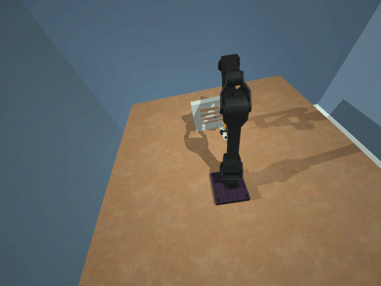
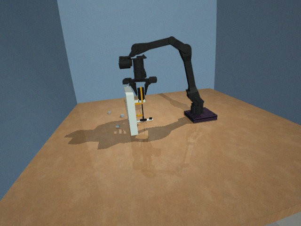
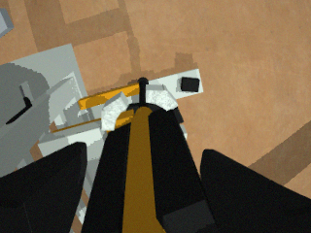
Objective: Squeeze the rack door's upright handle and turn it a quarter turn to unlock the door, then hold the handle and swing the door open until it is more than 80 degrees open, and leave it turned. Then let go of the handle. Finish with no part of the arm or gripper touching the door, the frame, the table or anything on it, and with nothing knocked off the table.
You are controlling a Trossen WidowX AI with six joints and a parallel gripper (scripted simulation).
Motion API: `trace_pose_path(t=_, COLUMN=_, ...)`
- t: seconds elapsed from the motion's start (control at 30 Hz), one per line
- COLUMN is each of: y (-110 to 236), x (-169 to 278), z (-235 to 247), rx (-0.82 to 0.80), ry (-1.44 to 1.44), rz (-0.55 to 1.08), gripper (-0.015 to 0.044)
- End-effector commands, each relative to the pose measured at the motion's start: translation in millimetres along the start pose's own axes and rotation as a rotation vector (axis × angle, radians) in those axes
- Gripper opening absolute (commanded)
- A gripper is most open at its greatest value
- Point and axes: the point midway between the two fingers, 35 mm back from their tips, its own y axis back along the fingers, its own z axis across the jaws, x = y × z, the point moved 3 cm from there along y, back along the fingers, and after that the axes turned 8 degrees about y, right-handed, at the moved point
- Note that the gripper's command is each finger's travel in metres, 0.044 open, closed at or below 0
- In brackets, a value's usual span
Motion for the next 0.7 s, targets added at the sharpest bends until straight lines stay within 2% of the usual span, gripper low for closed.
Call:
trace_pose_path(t=0.0, y=-0.8, x=0.4, z=-0.2, rx=0.002, ry=0.026, rz=0.003, gripper=0.0281)
trace_pose_path(t=0.67, y=-0.6, x=0.3, z=-0.2, rx=-0.002, ry=1.008, rz=0.004, gripper=0.0281)
